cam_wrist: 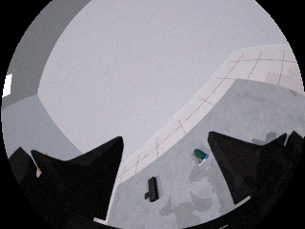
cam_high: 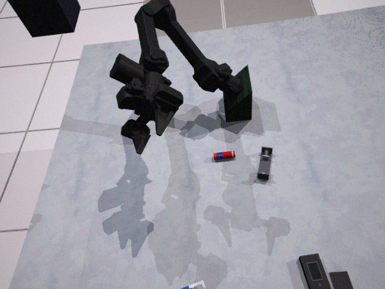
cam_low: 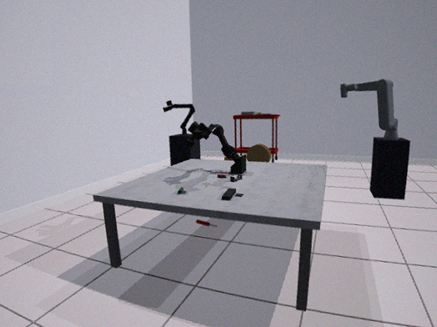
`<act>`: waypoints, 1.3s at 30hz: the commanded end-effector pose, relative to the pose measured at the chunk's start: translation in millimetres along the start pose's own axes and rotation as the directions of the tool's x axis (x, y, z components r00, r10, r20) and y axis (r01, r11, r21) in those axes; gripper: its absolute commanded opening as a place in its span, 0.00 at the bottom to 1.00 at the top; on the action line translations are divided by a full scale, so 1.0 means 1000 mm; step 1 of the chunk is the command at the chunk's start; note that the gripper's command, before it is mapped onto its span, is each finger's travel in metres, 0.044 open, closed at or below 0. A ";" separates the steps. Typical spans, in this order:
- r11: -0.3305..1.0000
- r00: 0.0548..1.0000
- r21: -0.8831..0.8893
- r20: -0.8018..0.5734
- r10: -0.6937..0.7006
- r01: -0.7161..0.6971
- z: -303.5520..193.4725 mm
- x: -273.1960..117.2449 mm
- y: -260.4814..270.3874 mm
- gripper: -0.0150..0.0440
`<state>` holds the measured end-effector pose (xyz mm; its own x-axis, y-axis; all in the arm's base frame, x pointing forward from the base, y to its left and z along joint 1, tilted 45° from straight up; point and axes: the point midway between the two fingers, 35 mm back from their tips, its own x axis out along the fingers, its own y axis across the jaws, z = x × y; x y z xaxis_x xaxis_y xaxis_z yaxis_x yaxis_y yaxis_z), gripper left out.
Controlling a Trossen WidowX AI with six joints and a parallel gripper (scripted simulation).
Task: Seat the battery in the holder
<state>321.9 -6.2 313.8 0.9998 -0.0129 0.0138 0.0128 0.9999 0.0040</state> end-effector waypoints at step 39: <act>-0.010 -0.007 0.019 -0.709 -0.705 -1.000 -0.279 -0.114 -0.051 0.64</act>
<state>211.7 -50.1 37.0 0.0001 -0.6974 -0.7167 -1.0000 0.0039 -0.0039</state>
